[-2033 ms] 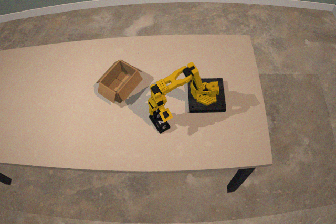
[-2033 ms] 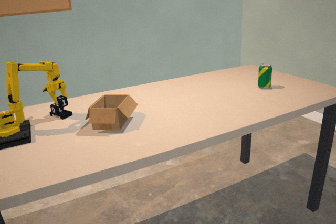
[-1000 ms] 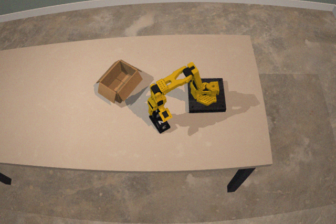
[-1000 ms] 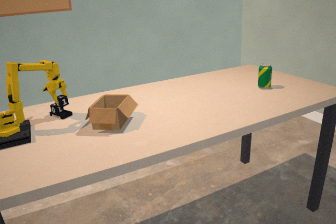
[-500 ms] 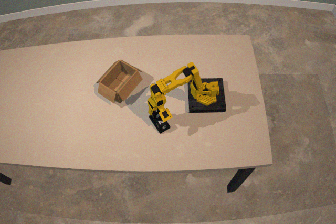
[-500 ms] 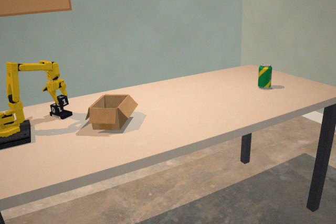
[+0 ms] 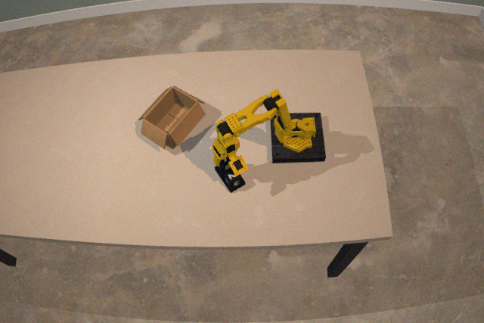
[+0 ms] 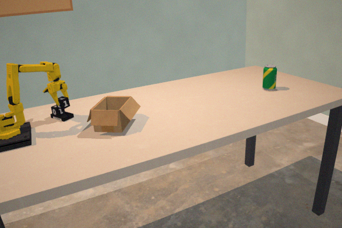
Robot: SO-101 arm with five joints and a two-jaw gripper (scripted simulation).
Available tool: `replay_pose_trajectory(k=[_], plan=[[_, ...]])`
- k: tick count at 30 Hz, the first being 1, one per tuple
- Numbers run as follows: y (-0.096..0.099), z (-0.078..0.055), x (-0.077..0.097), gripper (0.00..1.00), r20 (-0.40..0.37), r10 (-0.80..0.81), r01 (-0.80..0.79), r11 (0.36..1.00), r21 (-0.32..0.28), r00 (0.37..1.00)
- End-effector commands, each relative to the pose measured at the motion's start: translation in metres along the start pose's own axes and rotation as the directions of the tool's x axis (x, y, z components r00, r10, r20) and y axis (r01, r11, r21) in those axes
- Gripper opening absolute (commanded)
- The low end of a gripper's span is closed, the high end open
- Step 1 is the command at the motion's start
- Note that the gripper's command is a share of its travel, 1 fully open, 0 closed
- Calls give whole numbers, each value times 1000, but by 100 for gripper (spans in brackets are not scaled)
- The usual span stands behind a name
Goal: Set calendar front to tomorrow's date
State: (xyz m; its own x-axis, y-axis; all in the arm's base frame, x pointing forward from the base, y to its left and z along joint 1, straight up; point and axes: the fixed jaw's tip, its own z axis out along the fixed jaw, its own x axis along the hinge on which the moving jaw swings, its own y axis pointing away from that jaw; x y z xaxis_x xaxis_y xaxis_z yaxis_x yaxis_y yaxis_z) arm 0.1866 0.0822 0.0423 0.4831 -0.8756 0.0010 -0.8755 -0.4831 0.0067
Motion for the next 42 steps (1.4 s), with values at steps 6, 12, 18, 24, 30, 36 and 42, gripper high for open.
replay_pose_trajectory(k=[6,12,18,24,30,36,42], plan=[[1,-3,0,0,1,-4,4,1000,11,1000],[1,-3,0,0,1,-5,5,1000,11,1000],[2,-3,0,0,1,-5,5,1000,11,1000],[3,-3,0,0,1,-5,5,1000,11,1000],[3,-3,0,0,1,-5,5,1000,11,1000],[3,-2,0,0,1,-5,5,1000,11,1000],[3,2,1,0,1,-6,6,1000,11,1000]])
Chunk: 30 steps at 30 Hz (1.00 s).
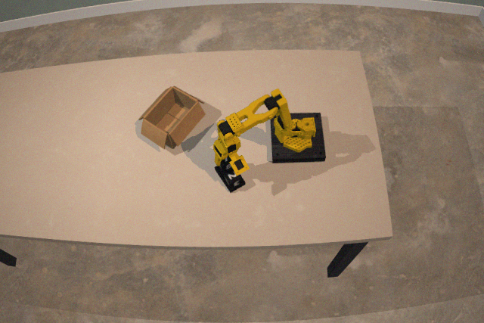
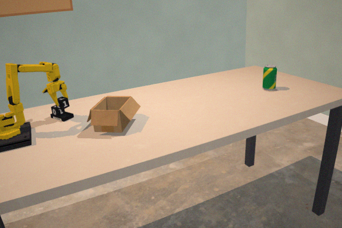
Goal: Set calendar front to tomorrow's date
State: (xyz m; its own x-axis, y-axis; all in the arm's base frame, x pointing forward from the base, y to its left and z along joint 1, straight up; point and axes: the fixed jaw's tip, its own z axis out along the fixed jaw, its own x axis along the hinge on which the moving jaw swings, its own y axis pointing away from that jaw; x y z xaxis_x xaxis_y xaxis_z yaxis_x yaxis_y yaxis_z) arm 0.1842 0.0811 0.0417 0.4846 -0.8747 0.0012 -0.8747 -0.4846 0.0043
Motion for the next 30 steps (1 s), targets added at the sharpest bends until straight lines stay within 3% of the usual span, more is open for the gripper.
replay_pose_trajectory(k=[1,30], plan=[[0,2,1,0,1,-4,4,1000,9,1000],[0,10,1,0,1,-2,2,1000,9,1000]])
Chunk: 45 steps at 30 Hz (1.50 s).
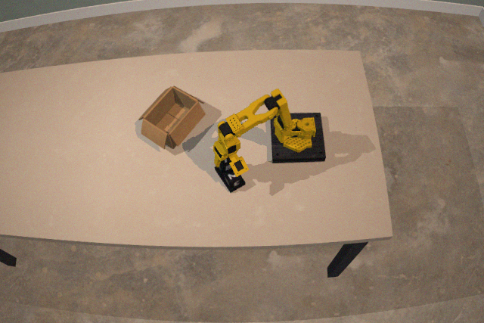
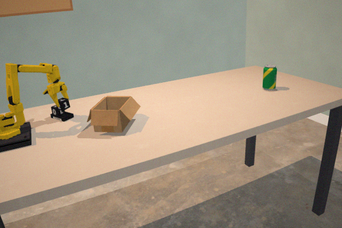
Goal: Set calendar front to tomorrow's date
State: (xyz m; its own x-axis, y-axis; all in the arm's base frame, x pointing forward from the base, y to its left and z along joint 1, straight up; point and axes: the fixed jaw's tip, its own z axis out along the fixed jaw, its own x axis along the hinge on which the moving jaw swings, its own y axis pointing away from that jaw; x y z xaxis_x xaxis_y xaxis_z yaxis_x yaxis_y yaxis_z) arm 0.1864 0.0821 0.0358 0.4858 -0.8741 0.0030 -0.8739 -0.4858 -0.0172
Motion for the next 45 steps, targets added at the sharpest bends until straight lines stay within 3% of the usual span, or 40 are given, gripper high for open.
replay_pose_trajectory(k=[1,45], plan=[[3,5,1,0,3,0,0,1000,-13,1000],[5,20,2,0,3,4,-4,1000,-13,1000]])
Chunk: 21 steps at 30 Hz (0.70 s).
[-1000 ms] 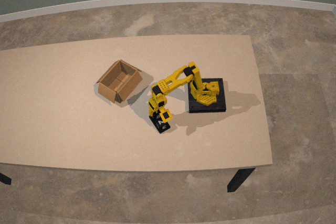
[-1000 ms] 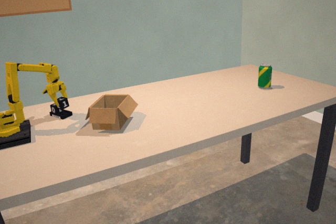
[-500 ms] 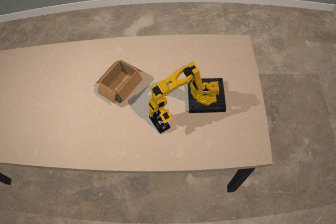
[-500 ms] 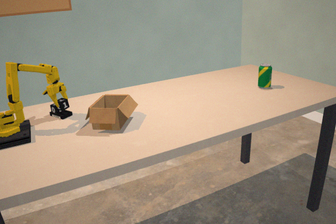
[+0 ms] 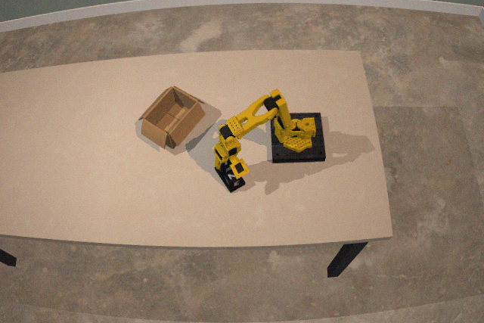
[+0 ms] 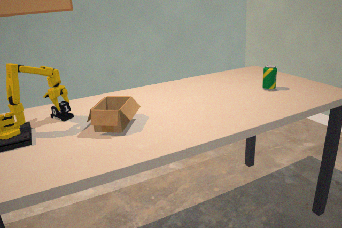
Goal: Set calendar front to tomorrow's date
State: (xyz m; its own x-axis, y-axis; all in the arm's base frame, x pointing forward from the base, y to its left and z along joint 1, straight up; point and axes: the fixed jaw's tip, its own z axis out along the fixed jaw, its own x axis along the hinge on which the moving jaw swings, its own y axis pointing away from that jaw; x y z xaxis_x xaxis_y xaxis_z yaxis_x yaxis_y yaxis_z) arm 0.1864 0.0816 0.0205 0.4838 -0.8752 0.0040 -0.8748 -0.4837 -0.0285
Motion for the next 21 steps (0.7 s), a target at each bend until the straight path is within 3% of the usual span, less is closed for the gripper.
replay_pose_trajectory(k=[1,21], plan=[[4,5,1,0,4,1,-1,1000,-24,1000],[5,12,1,0,4,1,-1,1000,-24,1000]])
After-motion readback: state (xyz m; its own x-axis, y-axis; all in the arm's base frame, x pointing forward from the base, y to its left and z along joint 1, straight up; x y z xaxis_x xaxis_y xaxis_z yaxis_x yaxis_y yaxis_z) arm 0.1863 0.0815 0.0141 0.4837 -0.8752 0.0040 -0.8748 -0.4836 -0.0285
